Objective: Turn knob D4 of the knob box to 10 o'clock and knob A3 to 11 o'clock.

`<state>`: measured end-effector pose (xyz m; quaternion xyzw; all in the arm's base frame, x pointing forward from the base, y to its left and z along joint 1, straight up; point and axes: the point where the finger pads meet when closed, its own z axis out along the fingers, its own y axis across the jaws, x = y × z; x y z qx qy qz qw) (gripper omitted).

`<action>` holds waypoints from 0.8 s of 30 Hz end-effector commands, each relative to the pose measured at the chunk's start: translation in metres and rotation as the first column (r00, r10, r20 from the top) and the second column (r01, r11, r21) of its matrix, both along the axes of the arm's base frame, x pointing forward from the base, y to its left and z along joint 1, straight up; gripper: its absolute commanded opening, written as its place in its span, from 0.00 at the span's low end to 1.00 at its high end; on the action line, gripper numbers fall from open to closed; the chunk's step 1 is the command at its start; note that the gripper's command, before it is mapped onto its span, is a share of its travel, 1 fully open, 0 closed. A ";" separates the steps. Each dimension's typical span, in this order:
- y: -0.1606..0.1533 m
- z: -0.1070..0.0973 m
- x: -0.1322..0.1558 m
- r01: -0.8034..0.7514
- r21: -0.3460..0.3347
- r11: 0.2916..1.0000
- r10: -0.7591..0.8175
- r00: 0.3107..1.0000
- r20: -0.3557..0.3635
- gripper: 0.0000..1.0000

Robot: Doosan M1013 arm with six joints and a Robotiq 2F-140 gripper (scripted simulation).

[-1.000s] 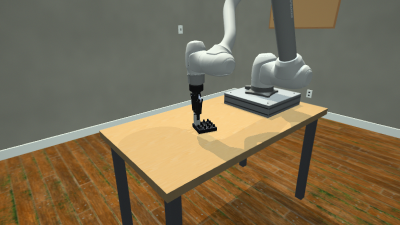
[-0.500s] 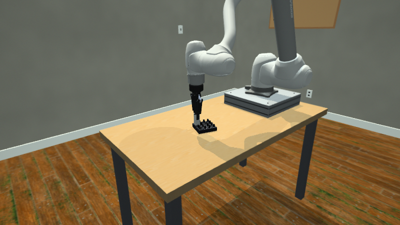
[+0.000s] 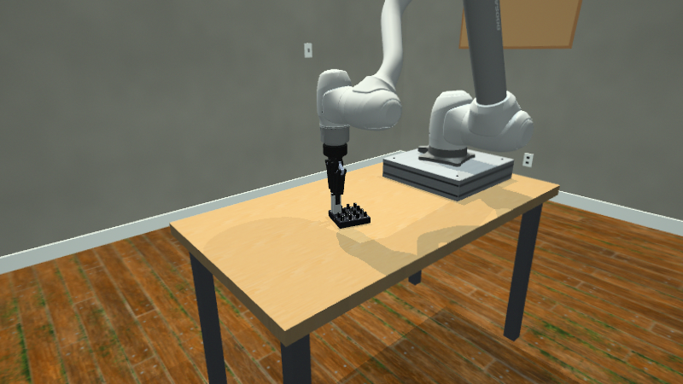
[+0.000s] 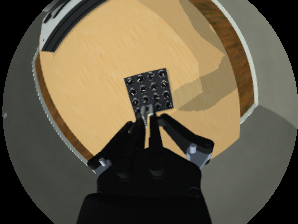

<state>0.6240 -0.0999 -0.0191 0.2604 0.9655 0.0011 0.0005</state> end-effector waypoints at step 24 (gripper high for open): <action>0.000 0.000 0.000 -0.011 0.000 1.000 0.011 1.000 0.000 0.05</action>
